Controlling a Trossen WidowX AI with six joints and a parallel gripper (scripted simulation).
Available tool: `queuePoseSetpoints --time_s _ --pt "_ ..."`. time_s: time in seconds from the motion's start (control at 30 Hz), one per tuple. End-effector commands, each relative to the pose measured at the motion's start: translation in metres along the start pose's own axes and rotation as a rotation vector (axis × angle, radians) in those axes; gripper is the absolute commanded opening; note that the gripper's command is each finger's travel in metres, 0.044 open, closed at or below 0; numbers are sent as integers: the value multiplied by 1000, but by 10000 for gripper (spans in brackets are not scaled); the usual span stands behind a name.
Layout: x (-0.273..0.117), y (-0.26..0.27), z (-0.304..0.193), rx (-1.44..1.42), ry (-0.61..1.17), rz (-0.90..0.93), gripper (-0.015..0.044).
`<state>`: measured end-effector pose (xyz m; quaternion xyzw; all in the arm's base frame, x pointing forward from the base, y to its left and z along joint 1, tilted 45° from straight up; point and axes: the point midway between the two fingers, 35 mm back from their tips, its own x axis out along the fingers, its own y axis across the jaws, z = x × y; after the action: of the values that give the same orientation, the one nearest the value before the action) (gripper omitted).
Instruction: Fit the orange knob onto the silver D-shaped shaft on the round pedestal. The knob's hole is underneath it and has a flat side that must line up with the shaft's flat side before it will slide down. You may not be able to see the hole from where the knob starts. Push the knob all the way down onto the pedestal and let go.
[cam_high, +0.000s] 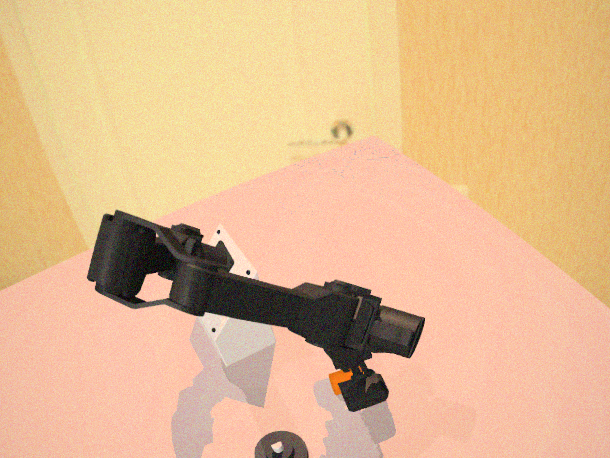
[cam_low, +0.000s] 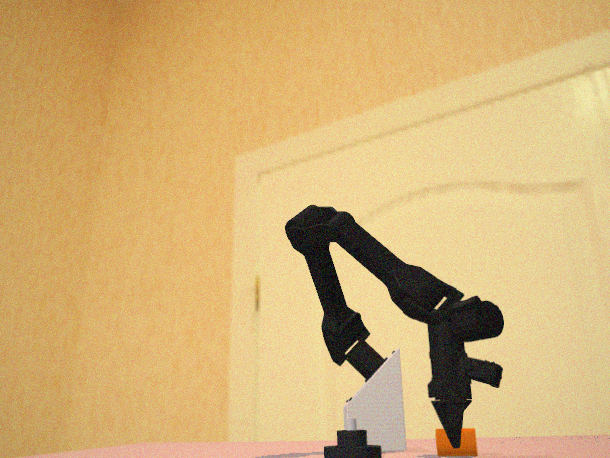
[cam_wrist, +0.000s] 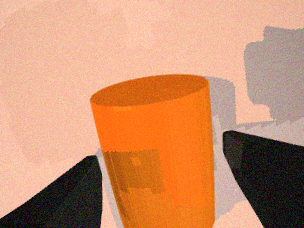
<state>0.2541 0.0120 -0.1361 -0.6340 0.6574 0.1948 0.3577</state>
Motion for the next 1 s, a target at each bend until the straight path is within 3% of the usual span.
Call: queuePoseSetpoints --time_s 0.0,0.2,0.43,0.7,0.83,0.97 --pt "0 0 0 1 0 1 260" --pt "0 0 0 1 0 1 260" --pt "0 0 0 1 0 1 440" --pt "-3 0 0 1 0 1 440" --pt "-57 0 1 0 -3 1 440" --pt "-61 0 1 0 -3 1 440"
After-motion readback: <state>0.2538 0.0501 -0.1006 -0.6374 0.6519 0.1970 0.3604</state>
